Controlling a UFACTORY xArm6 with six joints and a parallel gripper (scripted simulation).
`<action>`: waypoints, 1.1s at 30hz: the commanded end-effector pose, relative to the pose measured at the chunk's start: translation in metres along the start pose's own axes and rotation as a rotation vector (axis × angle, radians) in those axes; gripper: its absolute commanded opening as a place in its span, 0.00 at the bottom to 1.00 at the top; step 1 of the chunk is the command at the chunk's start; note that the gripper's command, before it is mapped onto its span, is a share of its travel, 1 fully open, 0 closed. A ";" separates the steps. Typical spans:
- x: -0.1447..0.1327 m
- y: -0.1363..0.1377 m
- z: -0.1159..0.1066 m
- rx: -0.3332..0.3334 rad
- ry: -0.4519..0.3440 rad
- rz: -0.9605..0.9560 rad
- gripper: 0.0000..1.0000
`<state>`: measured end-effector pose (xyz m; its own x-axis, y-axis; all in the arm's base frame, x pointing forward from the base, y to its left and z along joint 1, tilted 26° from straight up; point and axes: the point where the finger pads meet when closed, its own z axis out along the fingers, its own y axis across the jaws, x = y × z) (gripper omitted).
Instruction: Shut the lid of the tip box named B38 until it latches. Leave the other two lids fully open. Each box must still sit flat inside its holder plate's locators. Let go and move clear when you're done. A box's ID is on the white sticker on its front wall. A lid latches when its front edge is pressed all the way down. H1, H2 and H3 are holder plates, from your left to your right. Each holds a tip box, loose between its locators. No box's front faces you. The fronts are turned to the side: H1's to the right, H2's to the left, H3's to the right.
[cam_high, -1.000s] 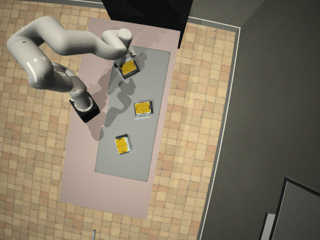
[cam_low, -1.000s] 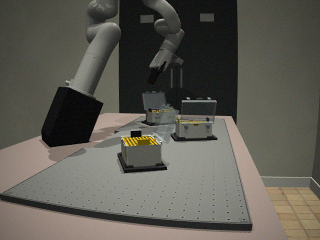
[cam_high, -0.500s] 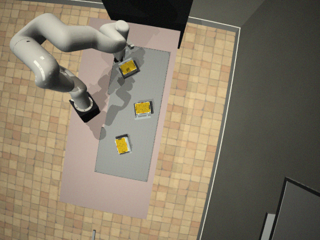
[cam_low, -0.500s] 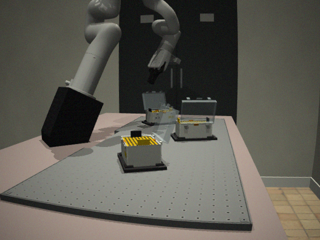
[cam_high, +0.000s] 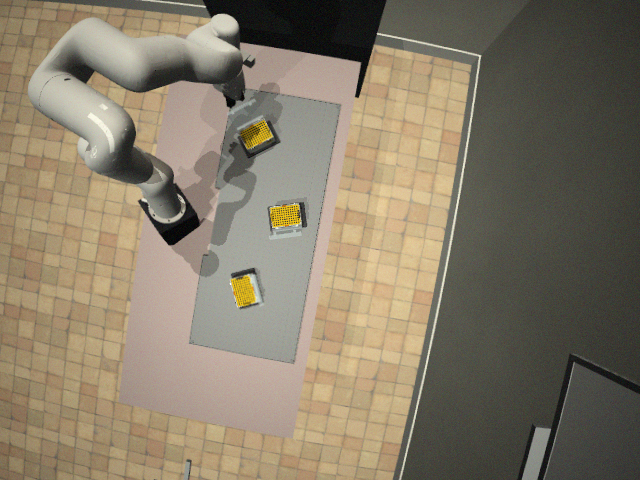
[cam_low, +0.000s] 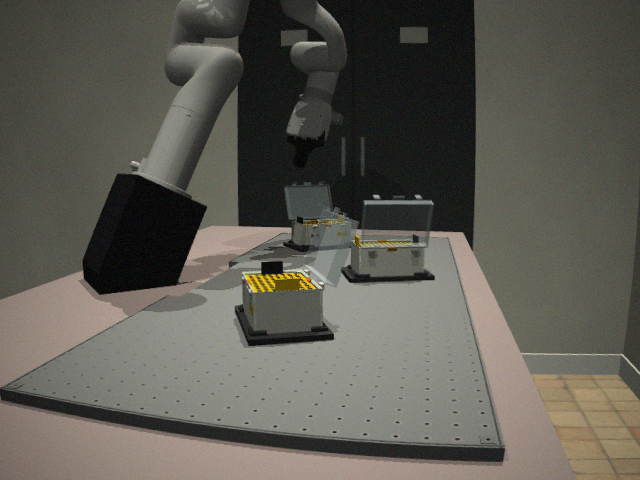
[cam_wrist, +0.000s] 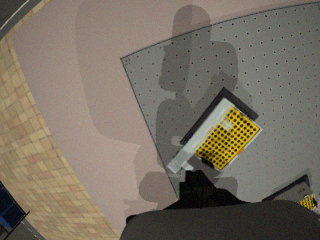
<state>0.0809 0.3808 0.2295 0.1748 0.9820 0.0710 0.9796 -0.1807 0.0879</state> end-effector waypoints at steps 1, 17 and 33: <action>0.018 -0.014 -0.005 -0.039 0.040 -0.140 0.00; 0.048 -0.038 -0.013 -0.156 0.155 -0.576 0.00; 0.048 -0.038 -0.013 -0.260 0.258 -0.964 0.00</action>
<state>0.0503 0.4331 0.2409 -0.6810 0.7295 0.0635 0.6838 0.6024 0.4117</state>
